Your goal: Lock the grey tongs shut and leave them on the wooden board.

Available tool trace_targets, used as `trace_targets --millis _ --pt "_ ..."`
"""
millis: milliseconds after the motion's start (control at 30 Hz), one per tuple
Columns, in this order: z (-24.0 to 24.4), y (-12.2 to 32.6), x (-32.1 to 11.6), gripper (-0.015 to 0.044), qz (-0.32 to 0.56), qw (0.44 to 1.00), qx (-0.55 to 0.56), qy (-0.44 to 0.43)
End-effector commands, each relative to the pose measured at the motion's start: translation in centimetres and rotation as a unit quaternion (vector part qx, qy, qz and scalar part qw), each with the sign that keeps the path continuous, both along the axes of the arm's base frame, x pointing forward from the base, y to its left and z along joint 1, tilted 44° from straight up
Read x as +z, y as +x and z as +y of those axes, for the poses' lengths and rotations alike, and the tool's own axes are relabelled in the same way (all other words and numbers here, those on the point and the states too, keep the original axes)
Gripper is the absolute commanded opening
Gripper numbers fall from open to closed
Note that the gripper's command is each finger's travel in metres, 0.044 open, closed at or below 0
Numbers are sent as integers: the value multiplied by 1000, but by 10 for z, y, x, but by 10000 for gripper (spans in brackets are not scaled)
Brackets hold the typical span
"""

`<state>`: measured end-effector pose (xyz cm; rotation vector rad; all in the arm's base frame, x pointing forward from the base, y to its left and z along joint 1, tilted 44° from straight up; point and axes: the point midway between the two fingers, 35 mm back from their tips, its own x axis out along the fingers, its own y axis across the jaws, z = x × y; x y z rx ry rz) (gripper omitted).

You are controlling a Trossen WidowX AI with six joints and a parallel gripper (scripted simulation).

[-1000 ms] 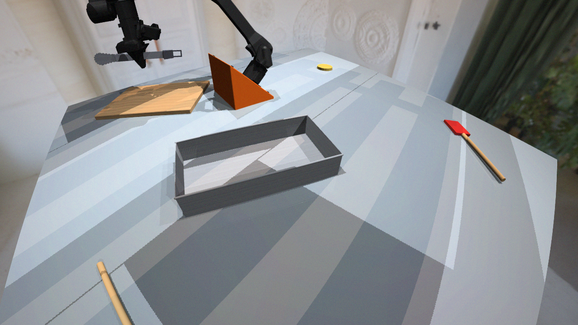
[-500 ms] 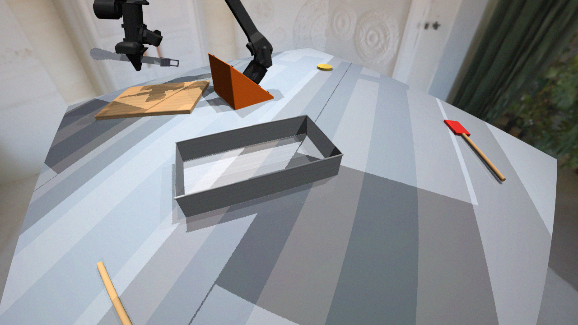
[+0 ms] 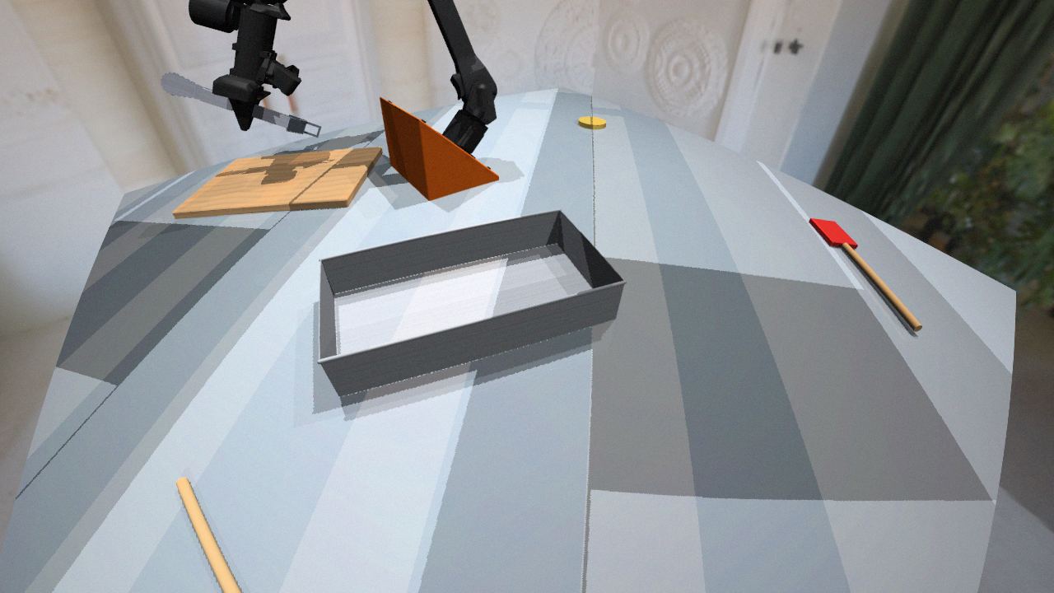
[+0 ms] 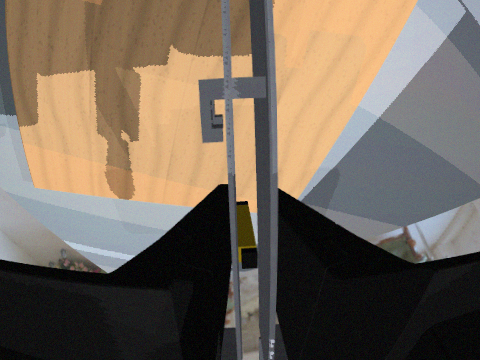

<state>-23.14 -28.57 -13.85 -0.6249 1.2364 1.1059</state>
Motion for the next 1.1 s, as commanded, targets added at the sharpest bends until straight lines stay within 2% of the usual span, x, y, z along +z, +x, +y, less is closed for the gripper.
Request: trace_targets --millis 0,1067 --pt "-4 -1 5 -150 10 999 6 -33" --pt "0 4 30 -150 100 964 61 -240"
